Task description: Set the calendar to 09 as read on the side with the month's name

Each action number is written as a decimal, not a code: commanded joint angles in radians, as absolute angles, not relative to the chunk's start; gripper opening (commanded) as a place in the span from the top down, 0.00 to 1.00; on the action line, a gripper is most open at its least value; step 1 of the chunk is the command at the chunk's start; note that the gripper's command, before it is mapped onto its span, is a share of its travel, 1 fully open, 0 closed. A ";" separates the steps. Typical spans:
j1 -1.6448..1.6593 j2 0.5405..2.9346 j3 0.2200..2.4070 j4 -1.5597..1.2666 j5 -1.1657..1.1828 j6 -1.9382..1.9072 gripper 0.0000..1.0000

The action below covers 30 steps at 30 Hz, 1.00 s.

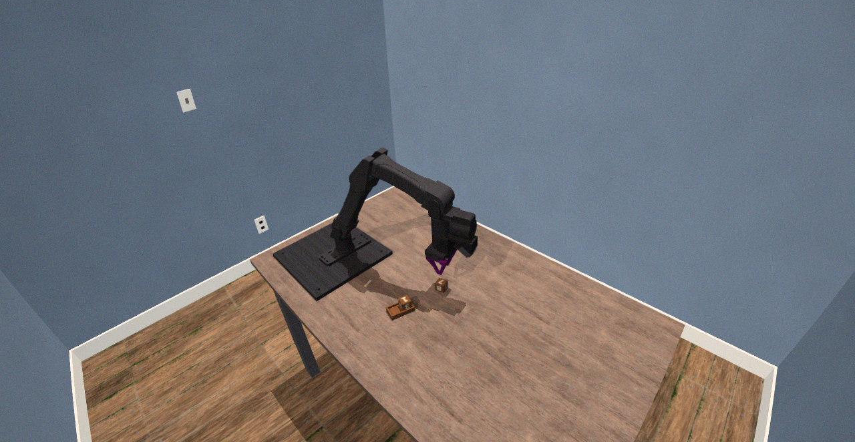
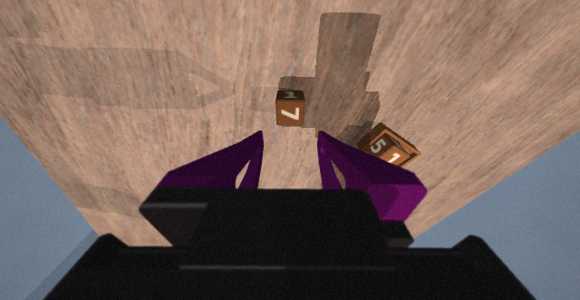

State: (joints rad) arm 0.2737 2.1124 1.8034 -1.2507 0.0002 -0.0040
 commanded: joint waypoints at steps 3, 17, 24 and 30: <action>0.273 2.094 1.839 -1.309 0.001 -0.005 0.53; 0.273 2.094 1.848 -1.318 0.001 -0.005 0.00; 0.273 2.094 1.848 -1.318 0.001 -0.005 0.00; 0.273 2.094 1.848 -1.318 0.001 -0.005 0.00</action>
State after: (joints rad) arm 0.2737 2.1101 1.8378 -1.3190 0.0002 -0.0040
